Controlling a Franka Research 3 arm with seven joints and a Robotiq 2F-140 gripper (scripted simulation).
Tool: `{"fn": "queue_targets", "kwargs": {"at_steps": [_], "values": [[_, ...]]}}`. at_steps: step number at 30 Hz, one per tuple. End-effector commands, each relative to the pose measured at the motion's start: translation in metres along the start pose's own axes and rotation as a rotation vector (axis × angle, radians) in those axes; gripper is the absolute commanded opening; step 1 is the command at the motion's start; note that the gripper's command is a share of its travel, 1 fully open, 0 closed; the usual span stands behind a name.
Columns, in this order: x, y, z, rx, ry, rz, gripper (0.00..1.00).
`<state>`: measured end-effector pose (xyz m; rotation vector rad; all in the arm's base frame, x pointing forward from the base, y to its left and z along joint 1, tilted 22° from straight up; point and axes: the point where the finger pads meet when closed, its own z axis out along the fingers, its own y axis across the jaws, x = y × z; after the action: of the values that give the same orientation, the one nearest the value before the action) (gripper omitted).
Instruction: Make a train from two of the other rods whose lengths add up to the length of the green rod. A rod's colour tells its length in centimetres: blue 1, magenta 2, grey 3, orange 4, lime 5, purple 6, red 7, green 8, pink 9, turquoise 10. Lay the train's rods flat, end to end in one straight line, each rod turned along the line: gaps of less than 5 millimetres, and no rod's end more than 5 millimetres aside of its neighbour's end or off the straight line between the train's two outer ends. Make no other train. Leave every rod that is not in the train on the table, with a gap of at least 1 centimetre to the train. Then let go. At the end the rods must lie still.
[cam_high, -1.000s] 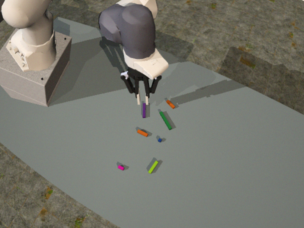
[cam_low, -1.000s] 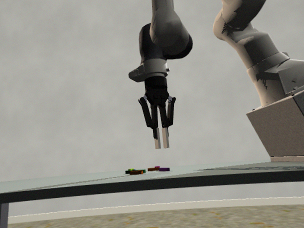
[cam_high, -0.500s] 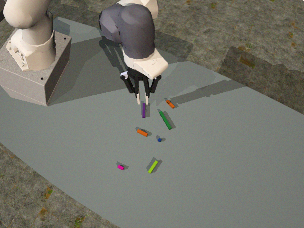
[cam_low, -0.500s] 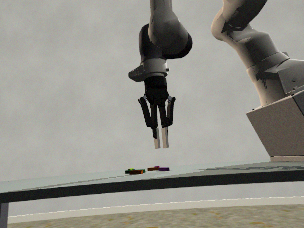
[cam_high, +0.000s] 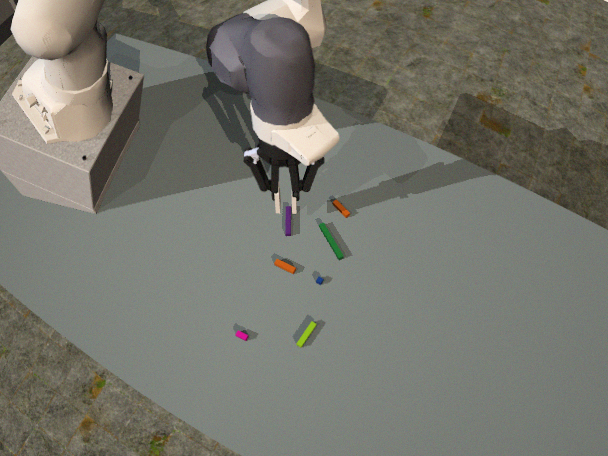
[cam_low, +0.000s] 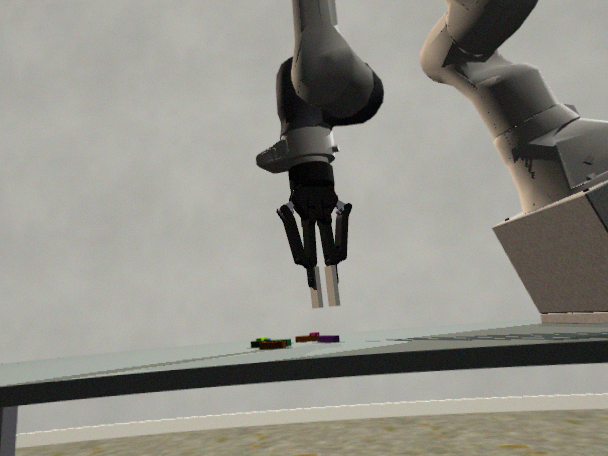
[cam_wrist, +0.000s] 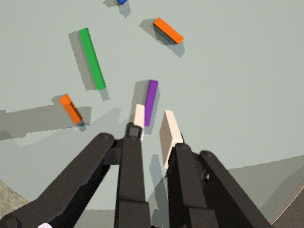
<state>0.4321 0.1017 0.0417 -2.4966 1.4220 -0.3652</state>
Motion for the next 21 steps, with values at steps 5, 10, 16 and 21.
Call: {"fn": "queue_targets", "kwargs": {"at_steps": [5, 10, 16, 21], "values": [[0.003, -0.001, 0.009, 0.036, -0.008, -0.018, 0.15], [0.002, 0.000, 0.014, 0.035, -0.009, -0.018, 0.15], [0.002, -0.001, 0.017, 0.035, -0.009, -0.018, 0.15], [0.002, -0.001, 0.022, 0.035, -0.009, -0.018, 0.15]]}}
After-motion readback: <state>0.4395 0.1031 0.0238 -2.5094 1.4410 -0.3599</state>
